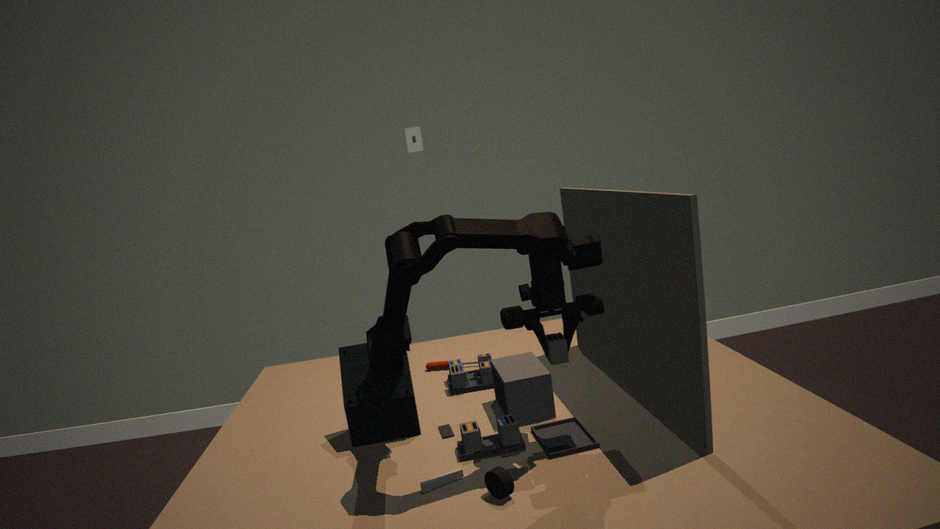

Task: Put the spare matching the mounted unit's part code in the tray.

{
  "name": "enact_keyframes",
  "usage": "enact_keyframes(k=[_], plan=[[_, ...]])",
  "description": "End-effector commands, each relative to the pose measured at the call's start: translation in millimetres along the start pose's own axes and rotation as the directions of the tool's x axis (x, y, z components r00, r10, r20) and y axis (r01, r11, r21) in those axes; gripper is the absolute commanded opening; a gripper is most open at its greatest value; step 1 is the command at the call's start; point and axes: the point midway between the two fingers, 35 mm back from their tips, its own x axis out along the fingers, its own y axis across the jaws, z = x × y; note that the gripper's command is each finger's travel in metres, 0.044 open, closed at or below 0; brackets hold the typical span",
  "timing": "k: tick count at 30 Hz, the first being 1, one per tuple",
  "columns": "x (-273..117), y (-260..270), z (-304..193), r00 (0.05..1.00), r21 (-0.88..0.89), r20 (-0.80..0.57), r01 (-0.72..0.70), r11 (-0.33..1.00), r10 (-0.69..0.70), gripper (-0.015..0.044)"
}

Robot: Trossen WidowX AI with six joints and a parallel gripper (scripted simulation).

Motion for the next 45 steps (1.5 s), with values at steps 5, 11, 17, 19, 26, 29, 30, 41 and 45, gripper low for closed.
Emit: enact_keyframes(k=[5,11,17,19,26,29,30,41,45], plan=[[3,6,-6,1.000,-0.015,-0.007,-0.006,1.000,0.006,0.0000],[9,4,-5,1.000,-0.015,-0.006,-0.006,1.000,0.006,0.0000],[15,3,-5,1.000,-0.014,-0.005,-0.007,1.000,0.006,0.0000],[17,3,-5,1.000,-0.014,-0.004,-0.007,1.000,0.007,0.0000],[25,1,-4,1.000,-0.014,-0.003,-0.007,1.000,0.007,0.0000],[28,1,-4,1.000,-0.014,-0.003,-0.007,1.000,0.007,0.0000],[29,1,-4,1.000,-0.014,-0.002,-0.007,1.000,0.007,0.0000],[41,-1,-4,1.000,-0.013,-0.001,-0.007,1.000,0.007,0.0000],[45,-1,-4,1.000,-0.013,-0.001,-0.007,1.000,0.007,0.0000]])
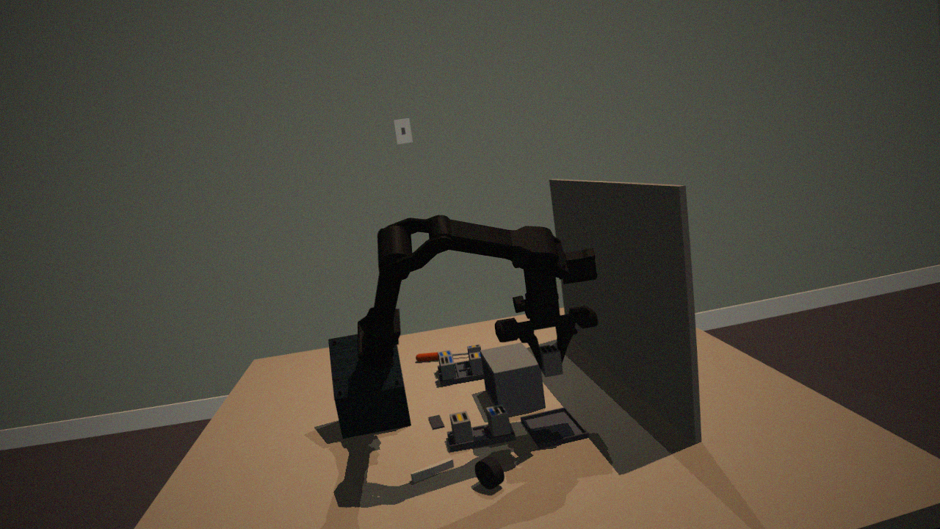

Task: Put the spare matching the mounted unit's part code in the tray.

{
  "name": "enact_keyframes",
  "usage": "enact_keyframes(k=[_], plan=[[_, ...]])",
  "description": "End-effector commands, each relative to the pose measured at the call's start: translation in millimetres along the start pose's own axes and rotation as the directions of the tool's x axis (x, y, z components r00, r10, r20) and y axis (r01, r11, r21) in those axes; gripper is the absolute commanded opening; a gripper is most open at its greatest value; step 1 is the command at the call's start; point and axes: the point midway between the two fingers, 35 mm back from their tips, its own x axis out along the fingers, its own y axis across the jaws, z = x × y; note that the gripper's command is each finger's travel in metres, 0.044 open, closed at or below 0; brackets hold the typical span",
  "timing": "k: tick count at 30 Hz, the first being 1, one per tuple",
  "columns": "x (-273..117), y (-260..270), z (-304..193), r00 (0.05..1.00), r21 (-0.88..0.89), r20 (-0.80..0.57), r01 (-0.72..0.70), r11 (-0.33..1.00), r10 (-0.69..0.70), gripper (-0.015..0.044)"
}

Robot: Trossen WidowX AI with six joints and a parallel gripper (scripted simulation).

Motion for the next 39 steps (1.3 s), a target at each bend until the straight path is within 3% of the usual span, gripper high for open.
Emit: enact_keyframes(k=[1,39], plan=[[5,1,2,1.000,-0.010,0.004,-0.004,1.000,0.004,0.0000],[45,0,2,1.000,-0.009,0.004,-0.003,1.000,0.003,0.0000]])
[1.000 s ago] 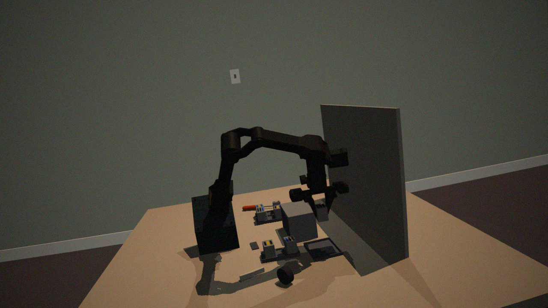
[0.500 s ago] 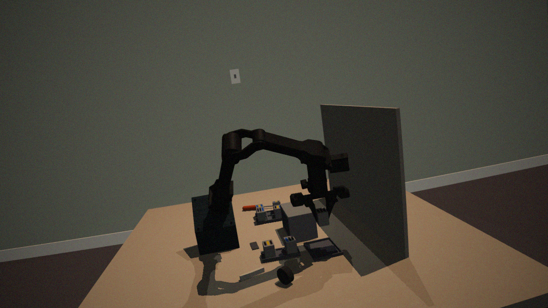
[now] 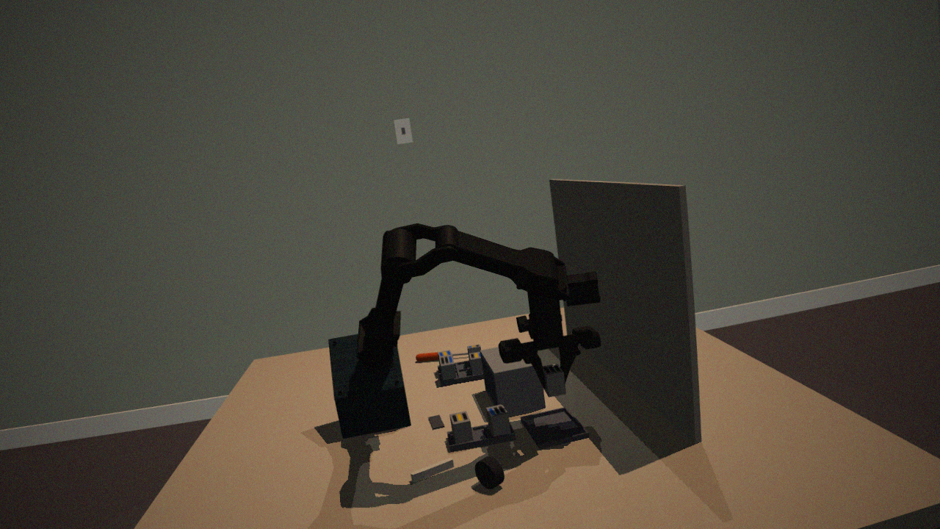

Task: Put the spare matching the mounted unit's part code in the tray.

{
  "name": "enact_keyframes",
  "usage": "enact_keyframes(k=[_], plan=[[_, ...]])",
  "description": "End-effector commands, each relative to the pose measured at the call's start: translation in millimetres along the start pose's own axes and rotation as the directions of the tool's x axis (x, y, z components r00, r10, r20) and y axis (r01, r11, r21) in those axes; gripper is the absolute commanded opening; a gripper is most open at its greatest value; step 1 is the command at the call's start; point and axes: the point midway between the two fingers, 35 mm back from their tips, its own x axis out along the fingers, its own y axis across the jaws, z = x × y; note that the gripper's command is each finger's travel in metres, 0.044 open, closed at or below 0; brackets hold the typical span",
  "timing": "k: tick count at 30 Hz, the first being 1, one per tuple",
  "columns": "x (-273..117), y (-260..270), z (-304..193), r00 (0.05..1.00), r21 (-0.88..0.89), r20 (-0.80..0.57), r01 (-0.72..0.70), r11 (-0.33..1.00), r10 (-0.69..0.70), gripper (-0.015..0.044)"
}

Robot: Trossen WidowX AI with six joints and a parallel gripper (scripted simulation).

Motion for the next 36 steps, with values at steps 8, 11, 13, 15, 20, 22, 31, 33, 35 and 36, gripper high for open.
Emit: enact_keyframes(k=[8,11,13,15,20,22,31,33,35,36], plan=[[12,2,2,1.000,-0.010,0.003,-0.004,1.000,0.004,0.0000],[15,2,1,1.000,-0.010,0.003,-0.003,1.000,0.003,0.0000],[17,2,1,1.000,-0.010,0.002,-0.003,1.000,0.003,0.0000],[19,3,1,1.000,-0.010,0.002,-0.003,1.000,0.003,0.0000],[24,3,1,1.000,-0.010,0.001,-0.003,1.000,0.003,0.0000],[26,3,1,1.000,-0.010,0.001,-0.003,1.000,0.003,0.0000],[35,5,0,1.000,-0.011,-0.001,-0.003,1.000,0.003,0.0000],[37,5,0,1.000,-0.011,-0.001,-0.003,1.000,0.003,0.0000],[39,5,0,1.000,-0.011,-0.002,-0.003,1.000,0.003,0.0000],[40,5,0,1.000,-0.011,-0.002,-0.003,1.000,0.003,0.0000]])
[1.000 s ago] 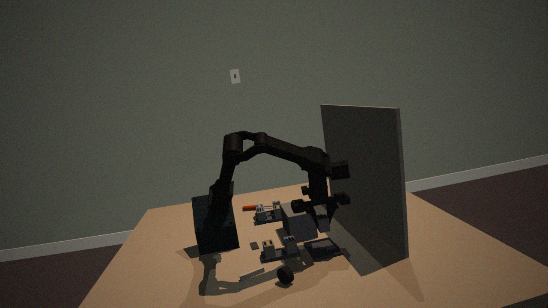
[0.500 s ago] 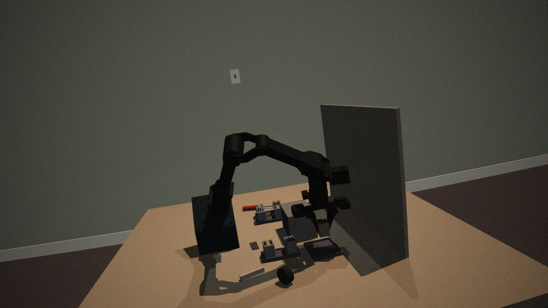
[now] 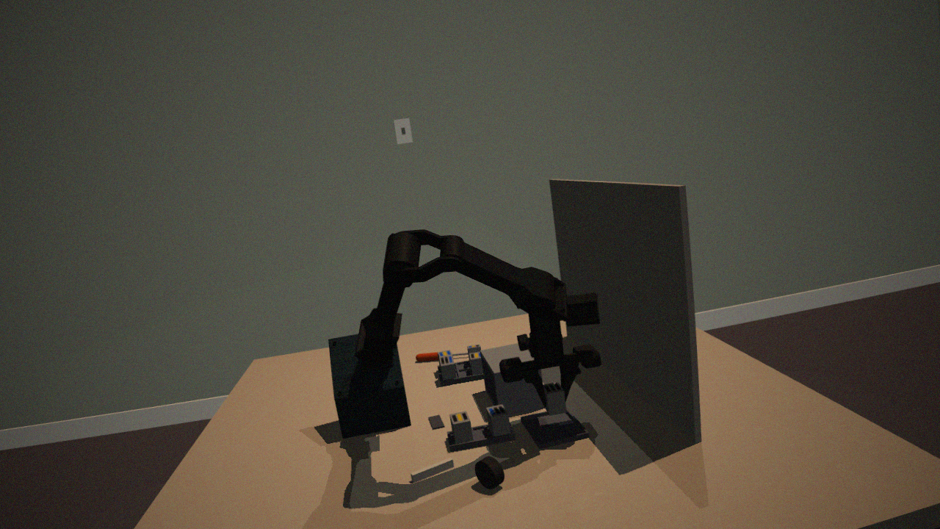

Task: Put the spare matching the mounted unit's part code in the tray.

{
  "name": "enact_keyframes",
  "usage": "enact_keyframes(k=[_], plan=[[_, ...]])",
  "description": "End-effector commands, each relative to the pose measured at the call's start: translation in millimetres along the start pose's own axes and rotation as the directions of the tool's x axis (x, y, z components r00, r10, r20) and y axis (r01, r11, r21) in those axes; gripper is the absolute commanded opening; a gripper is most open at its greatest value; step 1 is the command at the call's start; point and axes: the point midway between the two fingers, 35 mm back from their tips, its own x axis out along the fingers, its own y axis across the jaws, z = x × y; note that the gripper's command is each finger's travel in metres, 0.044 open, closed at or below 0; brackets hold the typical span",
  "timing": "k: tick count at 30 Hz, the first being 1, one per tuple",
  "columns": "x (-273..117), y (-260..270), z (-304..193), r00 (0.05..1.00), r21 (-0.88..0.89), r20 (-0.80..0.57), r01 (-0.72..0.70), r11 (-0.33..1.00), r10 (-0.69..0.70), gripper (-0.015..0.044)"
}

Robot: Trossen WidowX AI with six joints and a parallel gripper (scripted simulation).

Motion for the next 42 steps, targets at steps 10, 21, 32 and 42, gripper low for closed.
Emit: enact_keyframes(k=[10,21,32,42], plan=[[13,4,1,1.000,-0.011,0.001,-0.003,1.000,0.003,0.0000],[24,6,0,1.000,-0.011,-0.002,-0.003,1.000,0.003,0.0000],[27,6,-2,1.000,-0.001,-0.008,-0.001,1.000,0.001,0.0105],[27,6,-2,1.000,-0.001,-0.008,-0.001,1.000,0.001,0.0368]])
